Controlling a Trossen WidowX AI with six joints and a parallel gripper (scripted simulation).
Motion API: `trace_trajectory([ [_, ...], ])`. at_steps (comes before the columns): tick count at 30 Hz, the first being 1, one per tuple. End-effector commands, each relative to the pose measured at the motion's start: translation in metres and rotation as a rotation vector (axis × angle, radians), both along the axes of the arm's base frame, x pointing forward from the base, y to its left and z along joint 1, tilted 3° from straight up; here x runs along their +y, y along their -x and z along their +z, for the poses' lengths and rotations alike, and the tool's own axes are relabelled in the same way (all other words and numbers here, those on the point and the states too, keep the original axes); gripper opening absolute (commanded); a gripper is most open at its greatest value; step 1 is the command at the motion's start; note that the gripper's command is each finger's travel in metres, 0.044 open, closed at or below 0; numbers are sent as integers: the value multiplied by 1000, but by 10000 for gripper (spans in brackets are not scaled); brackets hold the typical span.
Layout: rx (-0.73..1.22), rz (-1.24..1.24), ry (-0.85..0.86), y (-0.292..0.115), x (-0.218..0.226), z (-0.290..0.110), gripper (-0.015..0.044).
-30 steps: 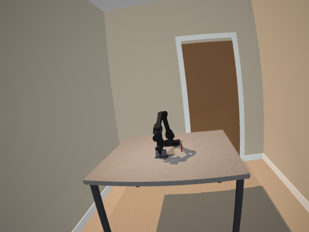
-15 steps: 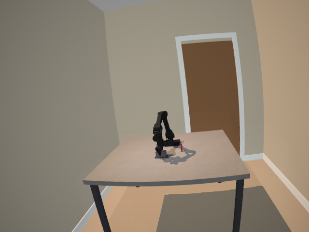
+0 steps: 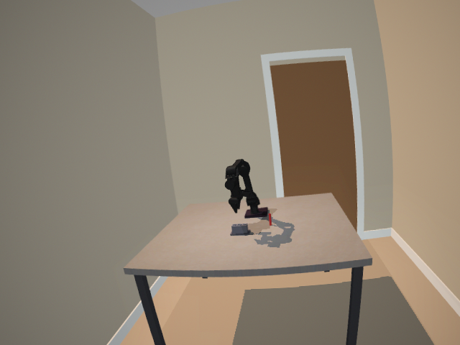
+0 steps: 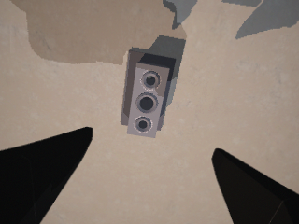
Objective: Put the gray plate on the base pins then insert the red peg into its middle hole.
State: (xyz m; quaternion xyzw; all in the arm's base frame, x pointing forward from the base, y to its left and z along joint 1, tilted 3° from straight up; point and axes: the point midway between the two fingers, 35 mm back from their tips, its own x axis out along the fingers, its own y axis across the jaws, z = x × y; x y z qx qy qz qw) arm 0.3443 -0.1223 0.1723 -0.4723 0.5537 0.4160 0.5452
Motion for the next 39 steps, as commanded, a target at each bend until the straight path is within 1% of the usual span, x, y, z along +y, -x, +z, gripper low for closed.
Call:
trace_trajectory([
  [1,28,-5,-7,1,0,-5,440],
  [3,27,-19,-7,1,2,-5,440],
  [5,19,-125,-12,1,12,-5,440],
  [14,-26,-843,-39,8,77,-6,440],
  [24,-72,-1642,-61,30,142,-9,440],
  [39,-118,-2423,-70,67,198,-14,440],
])
